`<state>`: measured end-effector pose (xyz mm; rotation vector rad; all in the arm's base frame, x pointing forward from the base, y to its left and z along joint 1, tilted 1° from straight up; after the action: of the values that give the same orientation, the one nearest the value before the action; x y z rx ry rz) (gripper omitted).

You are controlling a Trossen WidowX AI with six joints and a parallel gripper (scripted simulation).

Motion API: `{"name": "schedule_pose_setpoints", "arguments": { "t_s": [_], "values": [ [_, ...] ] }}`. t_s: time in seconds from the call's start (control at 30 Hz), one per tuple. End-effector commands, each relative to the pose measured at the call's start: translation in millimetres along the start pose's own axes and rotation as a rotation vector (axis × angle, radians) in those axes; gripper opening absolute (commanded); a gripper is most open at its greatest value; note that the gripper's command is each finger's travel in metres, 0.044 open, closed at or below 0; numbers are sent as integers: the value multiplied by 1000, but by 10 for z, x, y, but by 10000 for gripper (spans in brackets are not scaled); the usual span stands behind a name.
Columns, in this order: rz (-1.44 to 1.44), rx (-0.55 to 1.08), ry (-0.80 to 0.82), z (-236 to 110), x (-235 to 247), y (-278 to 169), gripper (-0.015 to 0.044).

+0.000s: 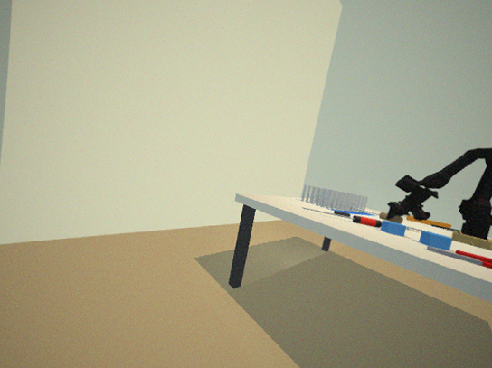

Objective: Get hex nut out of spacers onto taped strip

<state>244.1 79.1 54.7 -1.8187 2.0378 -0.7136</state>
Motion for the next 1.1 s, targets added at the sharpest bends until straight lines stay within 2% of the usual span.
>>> {"name": "schedule_pose_setpoints", "arguments": {
  "t_s": [0.0, 0.37, 0.73, 1.07],
  "values": [
    [6, 18, -7, -52, -14, -82, 0],
    [6, 18, -8, -105, -21, -77, 0],
    [7, 14, -7, -359, -34, 230, 0],
    [8, 15, -7, -566, -64, 15, 0]
  ]
}}
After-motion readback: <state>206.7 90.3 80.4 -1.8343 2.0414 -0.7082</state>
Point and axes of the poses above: the point midway between the two fingers, 35 mm back from their tips, its own z axis out along the fingers, its own x axis across the jaws, y = z × x, the point moved 4 cm from there along -z, back along the fingers, and after that the axes turned 9 degrees about -z, right-handed, at the moved point
